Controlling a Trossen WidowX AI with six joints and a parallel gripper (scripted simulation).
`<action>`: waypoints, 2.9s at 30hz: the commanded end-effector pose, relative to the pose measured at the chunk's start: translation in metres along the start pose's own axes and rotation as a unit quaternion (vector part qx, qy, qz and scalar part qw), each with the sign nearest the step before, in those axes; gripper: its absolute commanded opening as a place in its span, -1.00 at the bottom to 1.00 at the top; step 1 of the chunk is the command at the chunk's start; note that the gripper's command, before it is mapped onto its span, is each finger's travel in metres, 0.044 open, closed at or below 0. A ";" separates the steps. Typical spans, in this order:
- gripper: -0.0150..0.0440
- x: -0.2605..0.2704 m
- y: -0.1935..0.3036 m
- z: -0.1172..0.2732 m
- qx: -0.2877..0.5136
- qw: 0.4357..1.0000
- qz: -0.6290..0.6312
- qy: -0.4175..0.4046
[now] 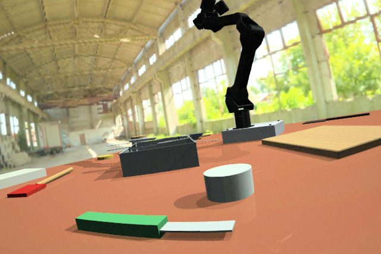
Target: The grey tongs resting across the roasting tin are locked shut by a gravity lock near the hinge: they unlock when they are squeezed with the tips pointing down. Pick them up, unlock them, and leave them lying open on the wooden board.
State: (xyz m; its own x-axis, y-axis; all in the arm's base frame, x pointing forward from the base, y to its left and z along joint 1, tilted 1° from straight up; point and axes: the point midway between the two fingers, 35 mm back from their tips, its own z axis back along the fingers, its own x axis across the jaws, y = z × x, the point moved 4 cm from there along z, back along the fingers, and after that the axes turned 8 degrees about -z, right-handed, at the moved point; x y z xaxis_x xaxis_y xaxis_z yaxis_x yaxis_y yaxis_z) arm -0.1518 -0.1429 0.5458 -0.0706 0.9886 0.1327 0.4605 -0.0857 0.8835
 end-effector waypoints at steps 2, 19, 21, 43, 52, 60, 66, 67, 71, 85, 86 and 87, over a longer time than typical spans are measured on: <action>0.39 -0.056 -0.012 0.013 0.011 0.988 0.102 0.114; 0.39 -0.192 -0.027 0.116 0.152 0.840 0.319 0.412; 0.39 -0.206 -0.030 0.136 0.182 0.804 0.350 0.445; 0.39 -0.238 -0.098 0.435 0.632 0.155 0.421 0.632; 0.39 -0.163 -0.139 0.536 0.768 -0.145 0.265 0.564; 0.39 -0.078 -0.172 0.585 0.807 -0.346 0.072 0.474; 0.39 -0.075 -0.175 0.583 0.807 -0.350 0.067 0.472; 0.39 -0.073 -0.177 0.580 0.806 -0.350 0.067 0.472; 0.39 -0.072 -0.178 0.578 0.806 -0.350 0.067 0.472; 0.39 -0.070 -0.188 0.592 0.806 -0.350 0.067 0.472; 0.39 -0.070 -0.189 0.593 0.806 -0.350 0.067 0.472; 0.39 -0.069 -0.190 0.595 0.806 -0.350 0.067 0.472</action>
State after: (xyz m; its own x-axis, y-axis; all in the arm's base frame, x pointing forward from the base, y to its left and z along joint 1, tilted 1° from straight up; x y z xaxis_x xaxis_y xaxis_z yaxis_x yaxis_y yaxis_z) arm 0.2916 -0.1243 0.1097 0.6691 0.5406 0.5100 -0.6464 0.7620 0.0402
